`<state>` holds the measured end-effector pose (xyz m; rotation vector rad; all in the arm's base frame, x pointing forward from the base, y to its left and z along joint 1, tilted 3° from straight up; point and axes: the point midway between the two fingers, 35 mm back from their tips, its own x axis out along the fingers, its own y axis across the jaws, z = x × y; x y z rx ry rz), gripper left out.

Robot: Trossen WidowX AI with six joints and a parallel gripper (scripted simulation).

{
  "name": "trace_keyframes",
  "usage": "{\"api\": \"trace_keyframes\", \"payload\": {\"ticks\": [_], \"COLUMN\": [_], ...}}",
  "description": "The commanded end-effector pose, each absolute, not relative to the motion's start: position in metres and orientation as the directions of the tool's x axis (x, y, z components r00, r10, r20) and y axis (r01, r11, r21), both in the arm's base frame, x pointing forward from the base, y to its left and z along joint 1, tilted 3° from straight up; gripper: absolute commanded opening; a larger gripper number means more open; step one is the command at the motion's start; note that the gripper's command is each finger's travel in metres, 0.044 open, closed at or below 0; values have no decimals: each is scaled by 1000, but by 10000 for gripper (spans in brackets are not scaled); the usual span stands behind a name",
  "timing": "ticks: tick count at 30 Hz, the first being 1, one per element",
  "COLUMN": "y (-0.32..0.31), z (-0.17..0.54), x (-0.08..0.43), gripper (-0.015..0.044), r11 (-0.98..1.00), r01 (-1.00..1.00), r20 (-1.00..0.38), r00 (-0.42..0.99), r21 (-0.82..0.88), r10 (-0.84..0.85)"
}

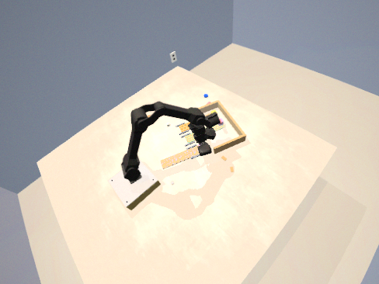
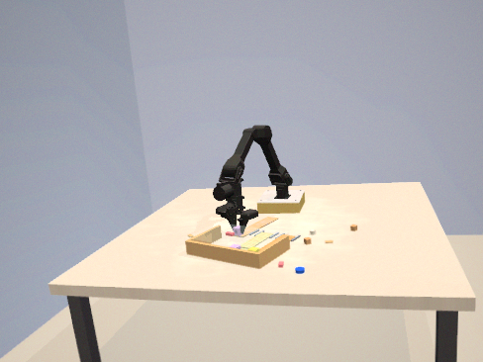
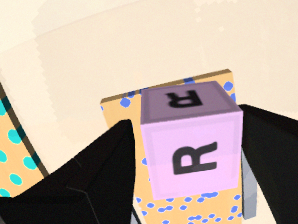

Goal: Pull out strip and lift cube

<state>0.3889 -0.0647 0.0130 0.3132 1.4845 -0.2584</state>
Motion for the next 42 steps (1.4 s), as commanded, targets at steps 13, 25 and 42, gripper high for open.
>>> {"api": "trace_keyframes", "payload": {"ticks": [13,25,42], "y": [-63,-56,-52], "z": [23,50,58], "x": [376,330,299], "gripper": [0,0,0], "r11": [933,933,933], "r01": [357,356,356], "r20": [-997,-998,-998], "r00": [70,63,61], "r21": [47,46,45], "r10": [23,25,25]}}
